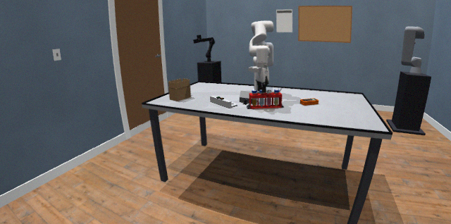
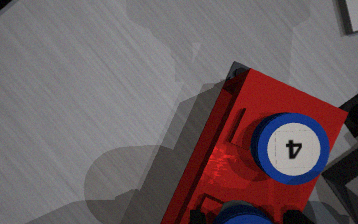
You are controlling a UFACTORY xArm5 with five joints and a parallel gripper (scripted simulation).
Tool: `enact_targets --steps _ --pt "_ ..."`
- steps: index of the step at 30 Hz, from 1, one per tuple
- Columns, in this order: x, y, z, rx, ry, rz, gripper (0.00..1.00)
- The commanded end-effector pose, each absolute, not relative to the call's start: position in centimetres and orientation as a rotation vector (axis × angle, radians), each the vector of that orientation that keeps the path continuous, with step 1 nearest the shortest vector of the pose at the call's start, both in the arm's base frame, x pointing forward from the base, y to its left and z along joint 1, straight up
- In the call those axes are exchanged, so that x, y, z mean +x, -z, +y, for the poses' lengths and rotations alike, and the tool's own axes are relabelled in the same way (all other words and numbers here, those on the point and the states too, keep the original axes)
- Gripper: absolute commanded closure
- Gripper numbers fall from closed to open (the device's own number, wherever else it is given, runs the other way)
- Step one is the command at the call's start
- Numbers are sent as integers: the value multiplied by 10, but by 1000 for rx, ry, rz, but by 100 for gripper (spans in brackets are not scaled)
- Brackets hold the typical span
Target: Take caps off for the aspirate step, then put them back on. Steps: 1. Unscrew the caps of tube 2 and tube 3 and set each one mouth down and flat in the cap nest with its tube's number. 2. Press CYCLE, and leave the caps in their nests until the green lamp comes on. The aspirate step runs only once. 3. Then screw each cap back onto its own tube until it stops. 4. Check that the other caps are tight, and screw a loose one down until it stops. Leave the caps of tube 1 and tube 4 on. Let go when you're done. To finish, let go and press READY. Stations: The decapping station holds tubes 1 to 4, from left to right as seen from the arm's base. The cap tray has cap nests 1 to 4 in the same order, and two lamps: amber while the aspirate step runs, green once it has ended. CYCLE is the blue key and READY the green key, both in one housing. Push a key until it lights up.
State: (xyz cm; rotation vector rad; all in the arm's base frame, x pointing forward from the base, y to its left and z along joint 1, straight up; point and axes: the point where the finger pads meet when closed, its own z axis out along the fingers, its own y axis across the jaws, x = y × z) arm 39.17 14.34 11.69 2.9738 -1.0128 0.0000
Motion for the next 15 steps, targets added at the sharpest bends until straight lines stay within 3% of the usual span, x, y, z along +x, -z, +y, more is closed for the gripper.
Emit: enact_targets --steps 1,15 --pt "393 -118 144 2807 -4 -1418 54" --pt "393 -118 144 2187 -3 -2260 54"
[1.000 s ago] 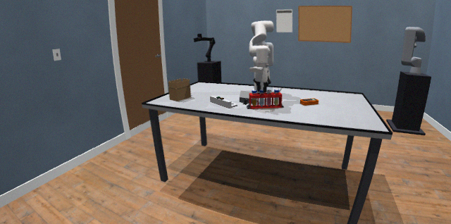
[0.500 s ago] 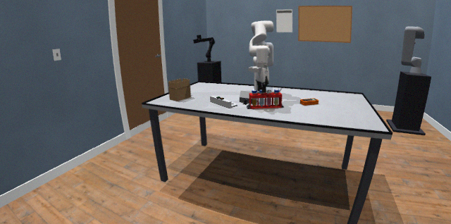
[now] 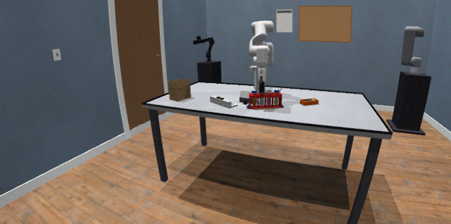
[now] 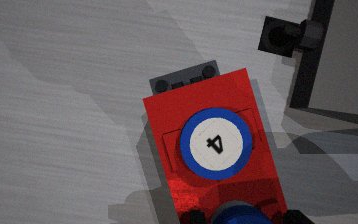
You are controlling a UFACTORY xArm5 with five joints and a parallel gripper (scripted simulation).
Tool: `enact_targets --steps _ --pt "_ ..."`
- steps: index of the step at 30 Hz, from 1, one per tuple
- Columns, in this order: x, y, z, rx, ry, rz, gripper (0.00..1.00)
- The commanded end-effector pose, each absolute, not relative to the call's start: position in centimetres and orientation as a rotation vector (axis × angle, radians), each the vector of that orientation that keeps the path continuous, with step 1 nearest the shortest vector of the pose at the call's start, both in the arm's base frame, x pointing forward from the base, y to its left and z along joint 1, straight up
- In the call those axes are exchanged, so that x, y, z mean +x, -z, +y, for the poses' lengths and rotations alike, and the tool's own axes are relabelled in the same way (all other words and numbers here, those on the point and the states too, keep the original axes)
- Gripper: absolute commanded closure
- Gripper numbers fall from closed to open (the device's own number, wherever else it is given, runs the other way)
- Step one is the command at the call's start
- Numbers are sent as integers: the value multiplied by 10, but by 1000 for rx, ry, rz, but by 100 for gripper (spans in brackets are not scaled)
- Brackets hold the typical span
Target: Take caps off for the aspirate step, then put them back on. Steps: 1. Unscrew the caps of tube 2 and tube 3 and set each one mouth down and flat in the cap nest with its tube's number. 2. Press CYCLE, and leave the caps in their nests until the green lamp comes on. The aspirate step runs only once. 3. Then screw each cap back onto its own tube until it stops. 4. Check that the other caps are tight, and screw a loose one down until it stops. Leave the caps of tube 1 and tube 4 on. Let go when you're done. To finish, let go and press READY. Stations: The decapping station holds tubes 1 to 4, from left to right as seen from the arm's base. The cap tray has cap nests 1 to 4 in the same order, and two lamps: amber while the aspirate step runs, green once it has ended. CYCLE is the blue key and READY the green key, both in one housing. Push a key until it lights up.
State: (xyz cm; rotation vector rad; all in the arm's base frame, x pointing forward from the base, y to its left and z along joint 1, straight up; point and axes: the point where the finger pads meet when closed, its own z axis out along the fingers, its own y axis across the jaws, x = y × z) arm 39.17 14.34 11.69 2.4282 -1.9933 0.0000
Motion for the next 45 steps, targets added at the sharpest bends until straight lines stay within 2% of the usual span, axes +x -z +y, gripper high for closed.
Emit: enact_targets --steps 1,6,13,14,28,45 --pt "393 -118 144 2130 -2 -2315 54" --pt "393 -118 144 1883 -2 -2520 54" --pt "393 -118 144 1871 -2 -2528 54" --pt "393 -118 144 1871 -2 -2528 100" --pt "393 -118 144 1872 -2 -2528 100" --pt "393 -119 144 2667 -4 -1667 100"
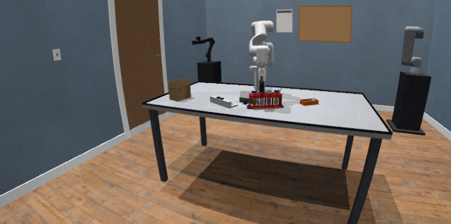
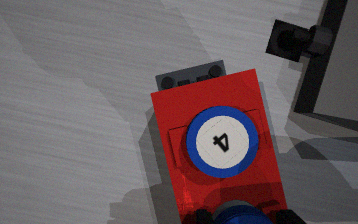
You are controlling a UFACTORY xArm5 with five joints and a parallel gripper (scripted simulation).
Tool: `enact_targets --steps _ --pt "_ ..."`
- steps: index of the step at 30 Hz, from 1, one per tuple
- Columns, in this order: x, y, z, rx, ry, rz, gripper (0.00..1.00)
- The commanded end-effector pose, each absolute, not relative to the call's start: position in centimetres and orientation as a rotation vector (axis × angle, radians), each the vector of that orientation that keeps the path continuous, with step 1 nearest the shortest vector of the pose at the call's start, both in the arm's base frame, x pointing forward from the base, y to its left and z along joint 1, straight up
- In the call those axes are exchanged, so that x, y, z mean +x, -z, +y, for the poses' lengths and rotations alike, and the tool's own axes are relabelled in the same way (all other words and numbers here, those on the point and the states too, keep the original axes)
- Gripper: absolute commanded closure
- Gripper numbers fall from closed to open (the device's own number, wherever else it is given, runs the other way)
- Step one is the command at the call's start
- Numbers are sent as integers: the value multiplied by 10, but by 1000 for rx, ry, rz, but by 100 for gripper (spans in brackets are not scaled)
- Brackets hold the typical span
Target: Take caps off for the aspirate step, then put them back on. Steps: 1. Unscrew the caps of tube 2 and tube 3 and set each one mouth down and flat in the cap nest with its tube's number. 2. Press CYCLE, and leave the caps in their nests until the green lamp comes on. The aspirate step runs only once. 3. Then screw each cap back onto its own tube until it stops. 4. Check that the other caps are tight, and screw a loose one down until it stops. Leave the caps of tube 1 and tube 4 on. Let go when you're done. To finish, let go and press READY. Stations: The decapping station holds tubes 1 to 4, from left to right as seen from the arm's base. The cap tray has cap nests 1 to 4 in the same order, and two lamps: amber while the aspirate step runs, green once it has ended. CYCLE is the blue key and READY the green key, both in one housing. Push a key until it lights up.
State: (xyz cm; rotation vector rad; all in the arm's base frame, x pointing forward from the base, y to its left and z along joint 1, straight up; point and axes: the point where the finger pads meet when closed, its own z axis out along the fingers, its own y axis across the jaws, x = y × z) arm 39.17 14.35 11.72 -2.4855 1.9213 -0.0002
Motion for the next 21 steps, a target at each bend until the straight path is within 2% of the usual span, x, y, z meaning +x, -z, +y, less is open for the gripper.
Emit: enact_targets --steps 1,18,21 --pt "393 -119 144 -2702 4 1597 100" --pt "393 -119 144 -3100 5 496 100" --pt "393 -119 144 -3105 5 464 100"
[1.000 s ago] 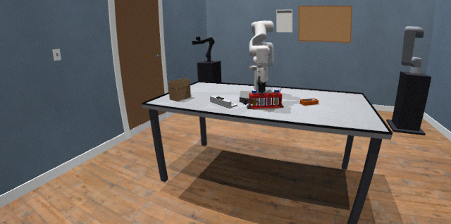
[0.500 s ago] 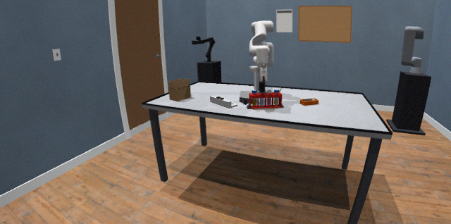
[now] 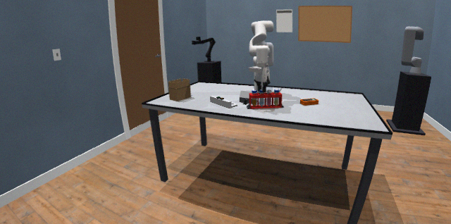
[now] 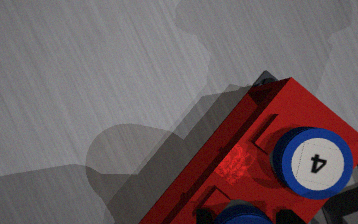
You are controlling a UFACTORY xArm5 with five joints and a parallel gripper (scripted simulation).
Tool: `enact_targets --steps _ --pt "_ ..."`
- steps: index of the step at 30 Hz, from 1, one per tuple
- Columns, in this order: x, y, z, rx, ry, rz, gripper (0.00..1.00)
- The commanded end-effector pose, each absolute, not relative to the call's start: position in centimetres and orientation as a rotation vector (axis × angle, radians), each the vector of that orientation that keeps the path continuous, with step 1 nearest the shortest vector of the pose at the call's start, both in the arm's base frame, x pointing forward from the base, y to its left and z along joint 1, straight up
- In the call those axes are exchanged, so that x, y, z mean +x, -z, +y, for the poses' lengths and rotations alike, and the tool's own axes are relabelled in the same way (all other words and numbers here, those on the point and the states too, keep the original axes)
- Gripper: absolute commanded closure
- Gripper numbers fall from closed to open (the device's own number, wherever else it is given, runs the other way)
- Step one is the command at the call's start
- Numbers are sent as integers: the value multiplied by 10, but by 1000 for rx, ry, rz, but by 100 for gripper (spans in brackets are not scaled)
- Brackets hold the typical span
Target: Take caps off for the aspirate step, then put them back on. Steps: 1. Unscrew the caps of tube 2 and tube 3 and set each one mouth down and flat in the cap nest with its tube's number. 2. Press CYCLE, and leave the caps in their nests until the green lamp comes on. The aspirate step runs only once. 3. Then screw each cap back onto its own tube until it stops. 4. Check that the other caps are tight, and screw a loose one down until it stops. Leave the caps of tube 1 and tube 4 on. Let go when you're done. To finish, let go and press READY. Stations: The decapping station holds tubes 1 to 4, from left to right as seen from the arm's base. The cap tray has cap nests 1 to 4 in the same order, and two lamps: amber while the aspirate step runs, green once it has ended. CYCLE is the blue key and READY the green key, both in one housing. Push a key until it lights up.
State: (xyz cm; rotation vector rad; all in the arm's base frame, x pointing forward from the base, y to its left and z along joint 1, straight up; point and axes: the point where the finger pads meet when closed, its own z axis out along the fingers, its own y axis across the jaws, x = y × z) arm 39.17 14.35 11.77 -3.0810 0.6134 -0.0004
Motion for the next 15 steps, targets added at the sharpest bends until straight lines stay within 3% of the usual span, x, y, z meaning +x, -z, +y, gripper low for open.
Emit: enact_targets --steps 1,4,5,15 --pt "393 -119 144 -3105 5 464 100" --pt "393 -119 144 -3105 5 464 100" --pt "393 -119 144 -3105 5 464 54" --pt "393 -119 144 -3105 5 464 54"
